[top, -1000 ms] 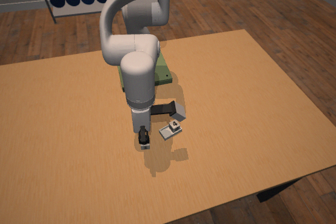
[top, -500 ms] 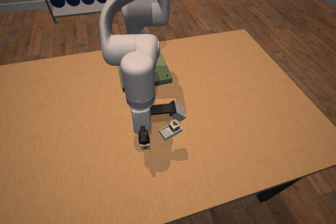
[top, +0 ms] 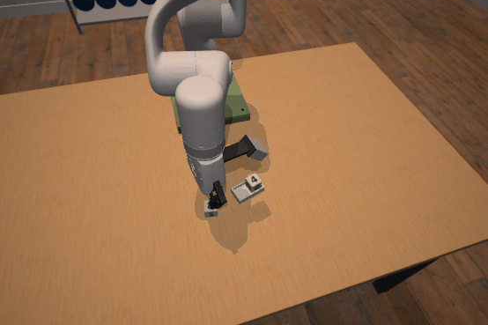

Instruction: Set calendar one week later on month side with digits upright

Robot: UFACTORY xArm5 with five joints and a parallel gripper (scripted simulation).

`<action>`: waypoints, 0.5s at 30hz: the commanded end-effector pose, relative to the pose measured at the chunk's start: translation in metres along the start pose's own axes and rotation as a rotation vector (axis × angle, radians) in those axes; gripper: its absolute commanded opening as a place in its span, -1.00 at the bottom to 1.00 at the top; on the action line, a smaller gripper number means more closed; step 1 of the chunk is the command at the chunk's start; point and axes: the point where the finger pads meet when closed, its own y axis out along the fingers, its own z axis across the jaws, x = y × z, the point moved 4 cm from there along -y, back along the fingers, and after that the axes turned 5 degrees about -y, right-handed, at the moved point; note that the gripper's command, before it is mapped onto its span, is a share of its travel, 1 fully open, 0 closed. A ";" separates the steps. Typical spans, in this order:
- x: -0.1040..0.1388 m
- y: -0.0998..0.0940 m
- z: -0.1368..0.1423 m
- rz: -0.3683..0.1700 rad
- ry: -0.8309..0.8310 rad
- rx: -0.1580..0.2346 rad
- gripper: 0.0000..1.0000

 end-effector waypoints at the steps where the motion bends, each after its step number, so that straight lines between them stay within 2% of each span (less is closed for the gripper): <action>1: 0.000 0.000 0.001 -0.002 -0.145 0.003 1.00; 2: 0.000 0.000 0.001 -0.002 -0.208 0.003 1.00; 5: 0.000 0.000 0.001 -0.002 -0.224 0.003 1.00; 7: 0.000 0.001 0.001 -0.002 -0.348 0.003 1.00; 15: 0.000 0.003 0.001 -0.003 -0.600 0.003 1.00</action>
